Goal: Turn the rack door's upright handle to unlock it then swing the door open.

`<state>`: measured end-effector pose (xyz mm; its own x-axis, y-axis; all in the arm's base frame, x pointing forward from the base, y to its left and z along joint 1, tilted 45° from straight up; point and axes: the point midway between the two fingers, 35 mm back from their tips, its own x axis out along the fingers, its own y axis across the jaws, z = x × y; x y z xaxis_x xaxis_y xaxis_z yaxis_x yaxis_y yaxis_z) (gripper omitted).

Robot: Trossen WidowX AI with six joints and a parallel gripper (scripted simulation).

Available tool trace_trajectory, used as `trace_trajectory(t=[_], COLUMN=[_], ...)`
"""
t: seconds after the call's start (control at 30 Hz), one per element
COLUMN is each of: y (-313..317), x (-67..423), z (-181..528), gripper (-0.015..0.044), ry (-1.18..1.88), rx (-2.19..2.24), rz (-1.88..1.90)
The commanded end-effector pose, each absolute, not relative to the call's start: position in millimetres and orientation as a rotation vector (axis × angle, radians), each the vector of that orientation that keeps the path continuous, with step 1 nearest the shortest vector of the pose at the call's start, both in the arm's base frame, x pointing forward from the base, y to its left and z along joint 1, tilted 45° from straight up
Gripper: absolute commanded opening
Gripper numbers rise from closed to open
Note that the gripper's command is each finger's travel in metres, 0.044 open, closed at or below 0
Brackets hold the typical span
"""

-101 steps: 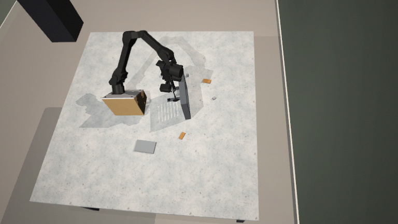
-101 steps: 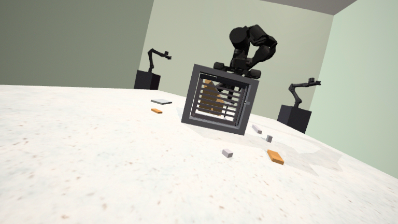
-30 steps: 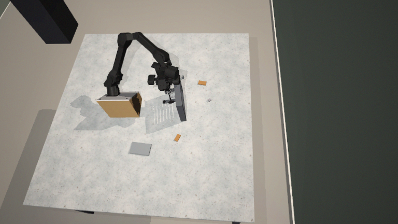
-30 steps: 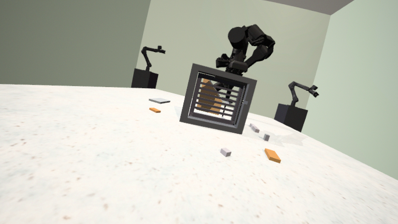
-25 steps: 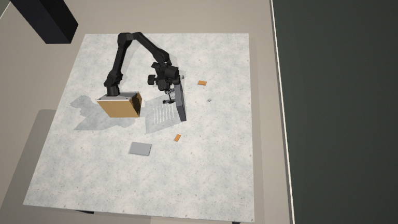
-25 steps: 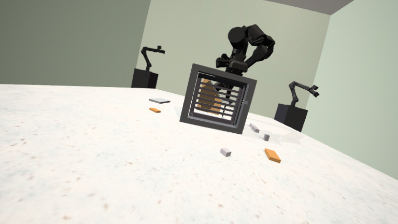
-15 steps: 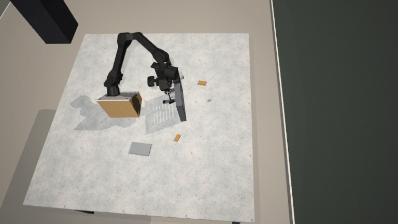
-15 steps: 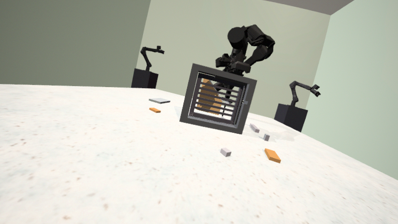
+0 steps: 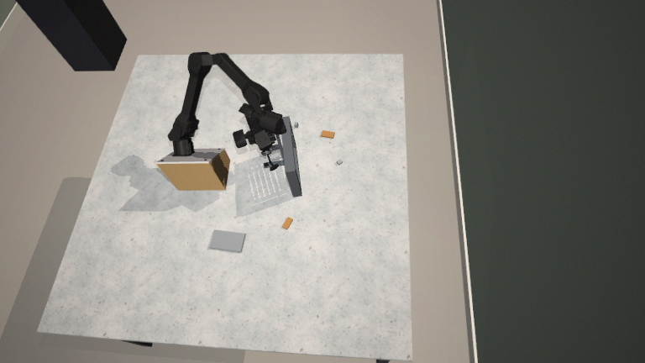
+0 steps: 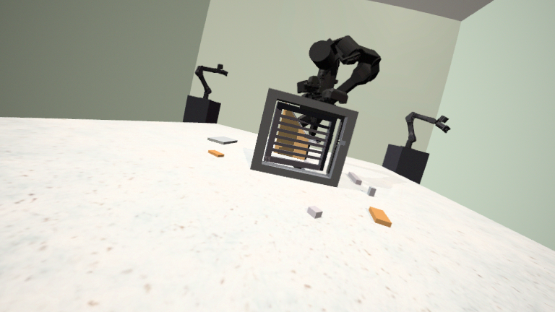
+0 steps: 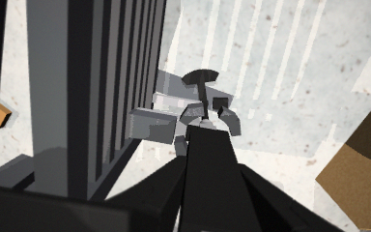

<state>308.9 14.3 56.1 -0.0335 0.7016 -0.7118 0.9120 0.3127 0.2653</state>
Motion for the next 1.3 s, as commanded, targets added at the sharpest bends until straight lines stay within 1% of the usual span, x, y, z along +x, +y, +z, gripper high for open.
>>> trace_trajectory(t=[0.0, 1.27], y=[12, -34], x=[307, 264], z=[54, 10], gripper=[0.0014, 0.0014], ry=[1.773, 1.671], rx=[1.389, 0.974], rz=[-0.256, 0.233])
